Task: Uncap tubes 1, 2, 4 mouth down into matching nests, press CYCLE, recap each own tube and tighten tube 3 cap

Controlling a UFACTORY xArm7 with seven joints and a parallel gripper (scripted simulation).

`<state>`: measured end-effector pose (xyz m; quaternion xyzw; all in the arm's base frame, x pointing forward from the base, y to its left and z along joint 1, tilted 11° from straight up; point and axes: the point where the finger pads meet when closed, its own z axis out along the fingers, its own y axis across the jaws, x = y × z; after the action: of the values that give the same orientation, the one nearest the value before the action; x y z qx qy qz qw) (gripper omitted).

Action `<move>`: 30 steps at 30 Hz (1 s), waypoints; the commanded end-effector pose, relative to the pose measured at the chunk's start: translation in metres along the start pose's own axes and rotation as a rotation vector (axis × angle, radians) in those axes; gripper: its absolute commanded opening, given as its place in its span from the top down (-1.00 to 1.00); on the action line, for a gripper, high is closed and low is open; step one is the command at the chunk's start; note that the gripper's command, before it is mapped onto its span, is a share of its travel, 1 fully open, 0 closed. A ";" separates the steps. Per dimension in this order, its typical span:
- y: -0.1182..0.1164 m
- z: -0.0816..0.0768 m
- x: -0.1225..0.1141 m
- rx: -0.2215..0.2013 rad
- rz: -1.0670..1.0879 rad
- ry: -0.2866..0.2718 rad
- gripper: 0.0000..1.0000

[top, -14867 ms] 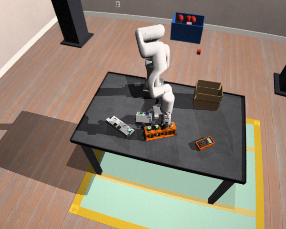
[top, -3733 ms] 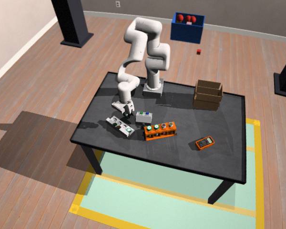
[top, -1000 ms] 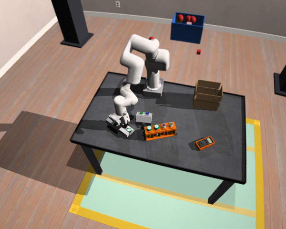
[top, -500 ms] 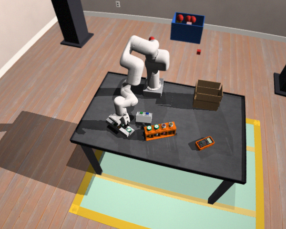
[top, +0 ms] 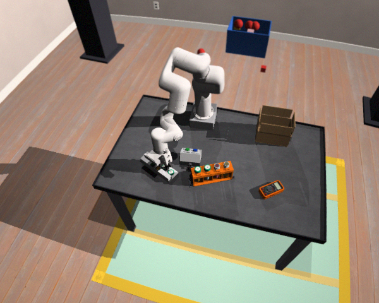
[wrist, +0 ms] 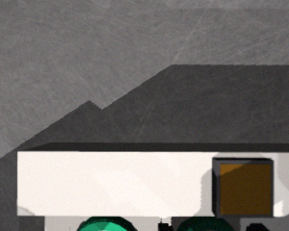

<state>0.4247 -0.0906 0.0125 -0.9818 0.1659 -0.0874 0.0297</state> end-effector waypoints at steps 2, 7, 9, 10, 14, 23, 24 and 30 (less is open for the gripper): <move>0.000 -0.001 0.001 0.000 0.000 0.003 0.08; 0.000 -0.001 0.001 0.000 0.000 0.003 0.08; 0.000 -0.006 0.001 0.001 0.000 0.003 0.08; 0.000 -0.006 0.001 0.001 0.000 0.003 0.08; 0.000 -0.026 0.001 0.001 0.000 0.003 0.08; 0.000 -0.071 0.001 0.001 0.000 0.003 0.08; 0.000 -0.076 0.001 0.001 0.000 0.003 0.08; 0.000 -0.096 0.001 0.001 0.000 0.003 0.08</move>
<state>0.4115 -0.0946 0.0862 -0.9814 0.1650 -0.0914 0.0352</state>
